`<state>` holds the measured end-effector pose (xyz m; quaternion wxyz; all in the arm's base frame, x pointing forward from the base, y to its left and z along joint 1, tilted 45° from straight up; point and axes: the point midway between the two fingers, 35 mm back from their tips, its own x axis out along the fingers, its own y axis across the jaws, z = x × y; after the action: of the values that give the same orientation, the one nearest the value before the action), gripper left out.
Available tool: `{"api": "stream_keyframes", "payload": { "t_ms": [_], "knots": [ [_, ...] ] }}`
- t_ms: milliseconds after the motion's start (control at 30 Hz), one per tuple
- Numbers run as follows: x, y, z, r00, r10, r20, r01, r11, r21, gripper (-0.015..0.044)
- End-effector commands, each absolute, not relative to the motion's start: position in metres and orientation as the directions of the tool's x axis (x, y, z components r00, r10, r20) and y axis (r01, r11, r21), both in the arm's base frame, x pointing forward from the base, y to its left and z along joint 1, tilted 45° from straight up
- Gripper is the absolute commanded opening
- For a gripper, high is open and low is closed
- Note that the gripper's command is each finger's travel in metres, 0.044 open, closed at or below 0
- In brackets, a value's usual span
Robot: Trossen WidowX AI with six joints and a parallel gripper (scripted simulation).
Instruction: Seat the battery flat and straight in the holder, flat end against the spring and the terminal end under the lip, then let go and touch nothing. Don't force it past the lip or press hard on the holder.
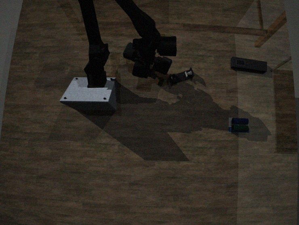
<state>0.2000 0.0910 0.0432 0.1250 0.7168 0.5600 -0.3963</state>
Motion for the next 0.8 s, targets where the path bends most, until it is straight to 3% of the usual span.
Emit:
{"api": "stream_keyframes", "payload": {
  "t_ms": [0,67,233,767],
  "knots": [
    [0.199,0.093,0.041,0.055,0.706,-0.706,0.9,-0.341,-0.272,0.0169],
    [0.199,0.093,0.041,0.055,0.706,-0.706,0.9,-0.341,-0.272,0.0116],
    [0.199,0.093,0.041,0.055,0.706,-0.706,0.9,-0.341,-0.272,0.0086],
    [0.196,0.057,0.076,0.055,0.705,-0.707,0.9,-0.342,-0.271,0.0086]
  ]
}}
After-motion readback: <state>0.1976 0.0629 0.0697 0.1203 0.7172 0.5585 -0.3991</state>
